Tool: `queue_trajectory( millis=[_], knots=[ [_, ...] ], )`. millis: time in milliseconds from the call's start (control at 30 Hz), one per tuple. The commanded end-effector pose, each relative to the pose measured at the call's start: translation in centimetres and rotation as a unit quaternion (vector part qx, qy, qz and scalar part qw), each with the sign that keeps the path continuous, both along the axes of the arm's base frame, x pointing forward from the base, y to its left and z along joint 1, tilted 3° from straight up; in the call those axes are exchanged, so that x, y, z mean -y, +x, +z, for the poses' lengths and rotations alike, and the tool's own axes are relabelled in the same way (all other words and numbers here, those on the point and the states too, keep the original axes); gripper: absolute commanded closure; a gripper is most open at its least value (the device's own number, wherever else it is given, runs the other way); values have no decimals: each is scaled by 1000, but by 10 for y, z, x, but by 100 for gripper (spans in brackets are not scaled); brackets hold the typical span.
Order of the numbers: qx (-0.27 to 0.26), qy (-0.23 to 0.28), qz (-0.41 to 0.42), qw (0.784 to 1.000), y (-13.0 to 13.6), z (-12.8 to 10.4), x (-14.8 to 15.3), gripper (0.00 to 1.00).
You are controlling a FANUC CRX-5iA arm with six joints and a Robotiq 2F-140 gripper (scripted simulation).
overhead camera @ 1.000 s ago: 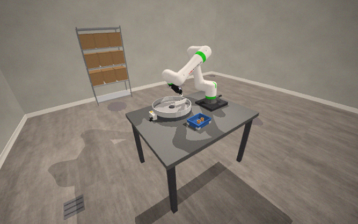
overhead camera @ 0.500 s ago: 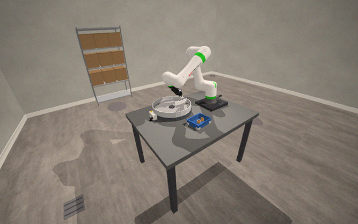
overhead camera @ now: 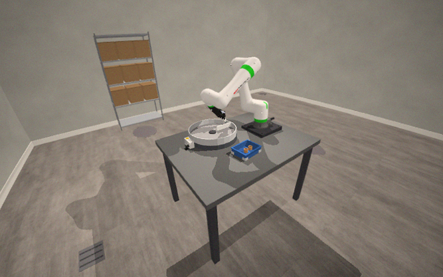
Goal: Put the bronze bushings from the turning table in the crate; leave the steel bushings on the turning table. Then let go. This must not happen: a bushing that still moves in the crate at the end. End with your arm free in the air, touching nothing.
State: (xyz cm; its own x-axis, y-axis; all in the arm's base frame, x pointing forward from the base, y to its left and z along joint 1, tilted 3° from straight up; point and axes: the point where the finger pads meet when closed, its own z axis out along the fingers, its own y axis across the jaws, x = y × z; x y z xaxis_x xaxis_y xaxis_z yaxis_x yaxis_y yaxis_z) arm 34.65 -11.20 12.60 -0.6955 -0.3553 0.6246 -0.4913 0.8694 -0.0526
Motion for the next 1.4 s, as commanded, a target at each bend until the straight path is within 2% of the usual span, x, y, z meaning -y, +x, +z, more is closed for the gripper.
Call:
queue_trajectory(
  millis=[0,467,1000,1367],
  knots=[
    [0,0,0,1000,0,0,0,94],
    [0,0,0,1000,0,0,0,94],
    [0,0,0,1000,1,-19,1,94],
    [0,0,0,1000,1,-20,1,94]
  ],
)
